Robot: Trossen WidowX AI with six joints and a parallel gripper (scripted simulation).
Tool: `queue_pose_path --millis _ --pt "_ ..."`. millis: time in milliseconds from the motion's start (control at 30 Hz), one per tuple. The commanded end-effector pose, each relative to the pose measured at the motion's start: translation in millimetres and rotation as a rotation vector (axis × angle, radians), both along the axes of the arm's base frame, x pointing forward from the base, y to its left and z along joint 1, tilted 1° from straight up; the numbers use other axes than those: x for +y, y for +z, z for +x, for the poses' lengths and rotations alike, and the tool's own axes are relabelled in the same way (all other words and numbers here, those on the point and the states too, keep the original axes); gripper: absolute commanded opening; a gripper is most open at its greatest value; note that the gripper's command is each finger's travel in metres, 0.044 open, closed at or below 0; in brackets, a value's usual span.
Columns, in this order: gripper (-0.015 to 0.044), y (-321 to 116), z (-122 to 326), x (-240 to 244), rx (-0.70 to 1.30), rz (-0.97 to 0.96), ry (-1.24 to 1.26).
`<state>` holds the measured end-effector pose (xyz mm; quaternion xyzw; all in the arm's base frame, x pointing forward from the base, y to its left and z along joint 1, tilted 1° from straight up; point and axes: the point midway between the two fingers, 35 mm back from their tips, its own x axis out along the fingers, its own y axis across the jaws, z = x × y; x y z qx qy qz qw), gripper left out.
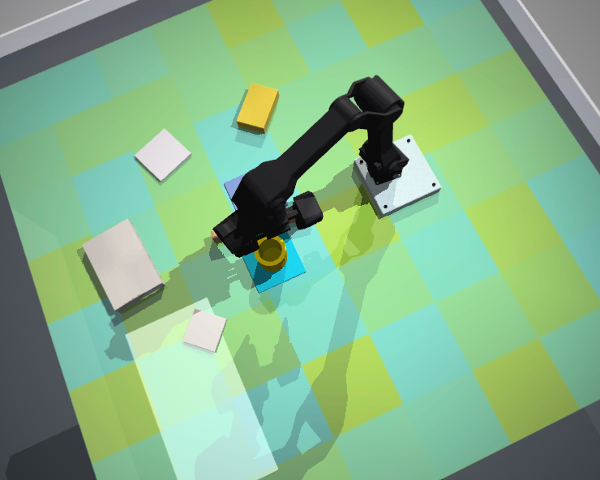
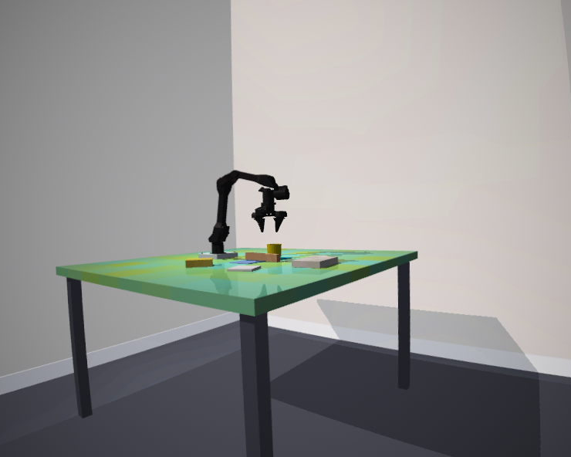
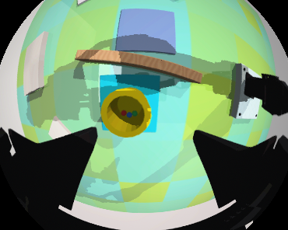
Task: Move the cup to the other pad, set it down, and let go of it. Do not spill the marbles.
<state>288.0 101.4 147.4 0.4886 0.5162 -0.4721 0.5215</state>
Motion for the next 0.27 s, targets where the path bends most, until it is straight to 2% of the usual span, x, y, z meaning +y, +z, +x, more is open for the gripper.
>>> queue_pose_path --millis 0,233 --pt "0.044 12 0 0 -0.003 0.004 0.005" --pt "0.044 18 0 -1 -0.004 0.001 0.001"
